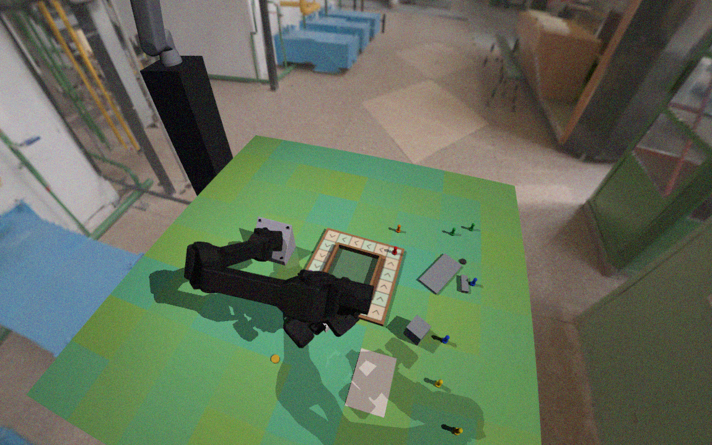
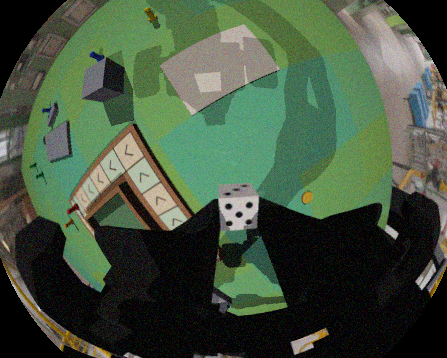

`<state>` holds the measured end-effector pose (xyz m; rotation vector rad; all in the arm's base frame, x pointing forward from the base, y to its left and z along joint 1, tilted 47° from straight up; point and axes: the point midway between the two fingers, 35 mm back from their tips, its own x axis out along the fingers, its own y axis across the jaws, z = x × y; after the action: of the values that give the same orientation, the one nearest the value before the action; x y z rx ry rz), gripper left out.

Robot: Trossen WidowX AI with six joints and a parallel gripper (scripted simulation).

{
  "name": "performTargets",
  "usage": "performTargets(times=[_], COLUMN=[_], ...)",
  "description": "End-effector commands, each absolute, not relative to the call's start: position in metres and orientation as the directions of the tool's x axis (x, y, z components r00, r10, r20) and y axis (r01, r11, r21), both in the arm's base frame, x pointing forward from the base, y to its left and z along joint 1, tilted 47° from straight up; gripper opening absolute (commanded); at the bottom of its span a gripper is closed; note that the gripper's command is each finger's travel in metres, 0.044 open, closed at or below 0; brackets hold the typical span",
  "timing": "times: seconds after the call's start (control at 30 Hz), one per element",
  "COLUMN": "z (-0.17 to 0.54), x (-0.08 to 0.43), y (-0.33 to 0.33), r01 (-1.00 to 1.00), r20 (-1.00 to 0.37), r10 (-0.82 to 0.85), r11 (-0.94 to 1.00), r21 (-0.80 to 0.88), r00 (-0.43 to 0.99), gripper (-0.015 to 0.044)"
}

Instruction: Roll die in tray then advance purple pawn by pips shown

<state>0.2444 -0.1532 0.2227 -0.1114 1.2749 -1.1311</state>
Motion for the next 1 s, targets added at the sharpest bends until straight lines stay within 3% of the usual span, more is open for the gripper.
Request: performTargets(times=[0.0,0.2,0.97], z=[0.239,0.236,0.159], x=[0.246,0.249,0.282], y=[-0.139,-0.134,-0.082], r01=[0.599,0.557,-0.167], r20=[-0.682,-0.684,-0.711], r10=[-0.721,-0.719,-0.693], r11=[0.494,0.52,0.719], r21=[-0.63,-0.647,-0.674], r00=[-0.124,-0.122,-0.117], gripper=[0.0,0.0,0.0])
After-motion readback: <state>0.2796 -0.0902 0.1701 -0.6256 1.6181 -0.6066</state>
